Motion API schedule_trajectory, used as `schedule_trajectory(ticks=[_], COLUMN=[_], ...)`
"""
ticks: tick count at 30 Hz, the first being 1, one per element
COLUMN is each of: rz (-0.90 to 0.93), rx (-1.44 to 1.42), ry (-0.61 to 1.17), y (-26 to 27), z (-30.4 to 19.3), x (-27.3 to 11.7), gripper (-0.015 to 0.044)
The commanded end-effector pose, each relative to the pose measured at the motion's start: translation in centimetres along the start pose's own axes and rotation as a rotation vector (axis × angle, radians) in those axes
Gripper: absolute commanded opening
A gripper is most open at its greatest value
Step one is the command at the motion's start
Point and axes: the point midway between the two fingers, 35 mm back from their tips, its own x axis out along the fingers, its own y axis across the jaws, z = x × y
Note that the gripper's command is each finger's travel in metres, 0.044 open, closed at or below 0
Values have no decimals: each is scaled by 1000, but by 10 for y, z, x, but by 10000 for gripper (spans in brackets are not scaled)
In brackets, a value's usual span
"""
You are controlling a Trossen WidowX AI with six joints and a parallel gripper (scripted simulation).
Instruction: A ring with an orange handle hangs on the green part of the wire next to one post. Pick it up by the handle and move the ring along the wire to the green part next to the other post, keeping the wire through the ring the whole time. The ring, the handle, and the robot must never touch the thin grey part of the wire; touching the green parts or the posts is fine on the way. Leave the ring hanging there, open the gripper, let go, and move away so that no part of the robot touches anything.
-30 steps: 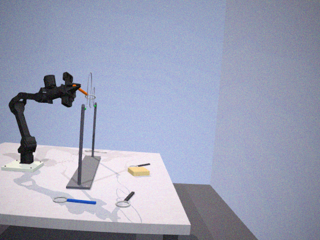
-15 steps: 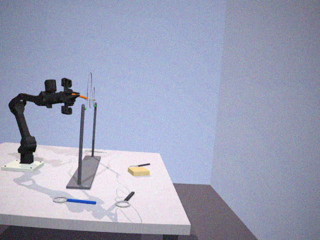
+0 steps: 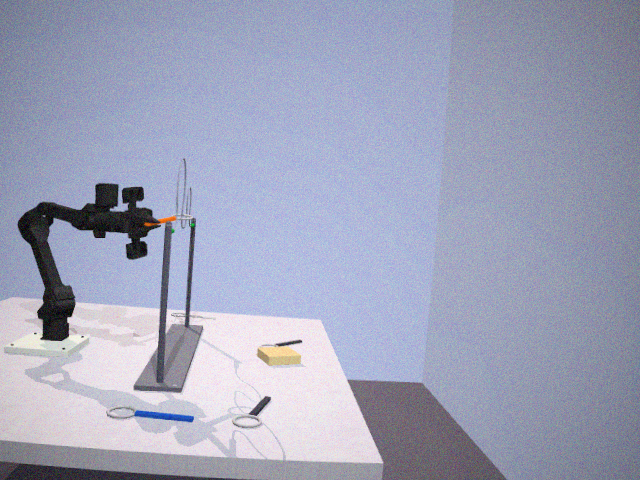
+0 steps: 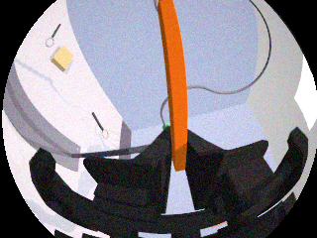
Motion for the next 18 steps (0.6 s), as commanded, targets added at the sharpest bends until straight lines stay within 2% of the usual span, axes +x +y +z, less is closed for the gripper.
schedule_trajectory(ticks=[1, 18], rz=[47, 259], rx=[89, 458], ry=[12, 60], y=[15, 74], z=[1, 19], x=[-3, -20], gripper=[-150, -150])
